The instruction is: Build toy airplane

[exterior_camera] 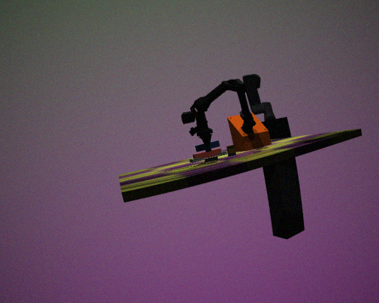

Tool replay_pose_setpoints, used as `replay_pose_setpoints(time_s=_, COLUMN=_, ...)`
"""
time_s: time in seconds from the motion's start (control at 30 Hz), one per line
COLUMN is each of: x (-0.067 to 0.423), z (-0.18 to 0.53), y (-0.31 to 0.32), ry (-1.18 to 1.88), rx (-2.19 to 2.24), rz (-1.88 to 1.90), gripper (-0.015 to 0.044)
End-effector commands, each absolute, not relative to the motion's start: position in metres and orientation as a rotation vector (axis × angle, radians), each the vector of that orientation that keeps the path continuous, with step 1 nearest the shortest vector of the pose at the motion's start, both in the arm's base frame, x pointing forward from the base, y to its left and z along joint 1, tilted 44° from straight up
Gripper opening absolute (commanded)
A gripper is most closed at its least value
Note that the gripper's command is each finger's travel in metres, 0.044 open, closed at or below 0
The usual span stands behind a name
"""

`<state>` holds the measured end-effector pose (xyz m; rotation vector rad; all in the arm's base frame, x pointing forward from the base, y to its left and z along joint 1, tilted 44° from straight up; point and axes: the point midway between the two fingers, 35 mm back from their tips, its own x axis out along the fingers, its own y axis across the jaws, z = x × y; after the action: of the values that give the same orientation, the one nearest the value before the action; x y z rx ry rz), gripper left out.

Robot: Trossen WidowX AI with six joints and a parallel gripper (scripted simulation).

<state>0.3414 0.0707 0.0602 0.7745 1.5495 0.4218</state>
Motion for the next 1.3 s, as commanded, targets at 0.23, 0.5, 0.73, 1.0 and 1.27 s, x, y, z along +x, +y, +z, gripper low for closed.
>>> replay_pose_setpoints(time_s=0.23, x=0.342, z=0.088, y=0.045, ry=1.537, rx=0.77, rz=0.422, gripper=0.0)
replay_pose_setpoints(time_s=0.5, x=0.338, z=0.107, y=0.028, ry=1.536, rx=0.775, rz=0.424, gripper=0.0)
replay_pose_setpoints(time_s=0.73, x=0.335, z=0.116, y=0.02, ry=1.536, rx=0.779, rz=0.424, gripper=0.0)
replay_pose_setpoints(time_s=1.0, x=0.335, z=0.098, y=0.005, ry=1.566, rx=0.836, rz=0.335, gripper=0.0)
replay_pose_setpoints(time_s=1.27, x=0.336, z=0.079, y=-0.012, ry=1.603, rx=0.94, rz=0.219, gripper=0.0)
